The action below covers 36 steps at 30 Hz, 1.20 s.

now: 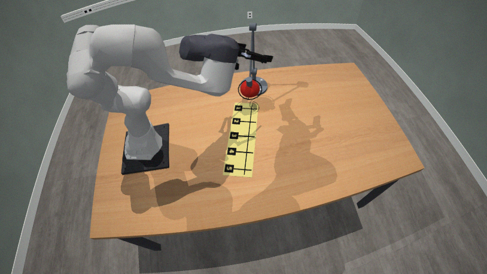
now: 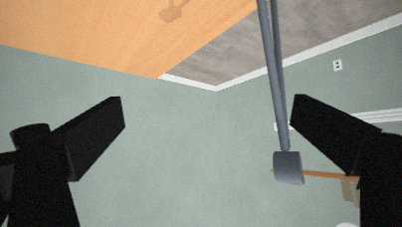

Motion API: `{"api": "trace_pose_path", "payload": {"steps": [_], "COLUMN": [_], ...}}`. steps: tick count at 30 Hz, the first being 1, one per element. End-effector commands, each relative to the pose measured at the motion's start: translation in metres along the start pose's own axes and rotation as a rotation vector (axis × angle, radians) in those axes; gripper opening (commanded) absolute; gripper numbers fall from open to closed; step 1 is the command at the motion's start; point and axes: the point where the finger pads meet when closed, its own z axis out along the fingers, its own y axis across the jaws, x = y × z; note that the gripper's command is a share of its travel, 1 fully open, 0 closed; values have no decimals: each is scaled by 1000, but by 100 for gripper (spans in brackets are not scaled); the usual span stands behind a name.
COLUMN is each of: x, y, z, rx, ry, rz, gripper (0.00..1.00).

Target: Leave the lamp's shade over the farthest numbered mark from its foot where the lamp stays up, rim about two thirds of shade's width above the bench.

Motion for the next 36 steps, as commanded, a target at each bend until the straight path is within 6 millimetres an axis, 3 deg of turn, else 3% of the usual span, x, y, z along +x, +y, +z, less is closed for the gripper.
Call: {"api": "trace_pose_path", "payload": {"steps": [1,13,36], "x": [5,12,36], "y": [-1,-54,-14], "z": [-1,6,-6], "rx": [-72,-149,-308], "ry": [20,80,127], "rz": [-52,-175,-261], "gripper": [100,100,100]}}
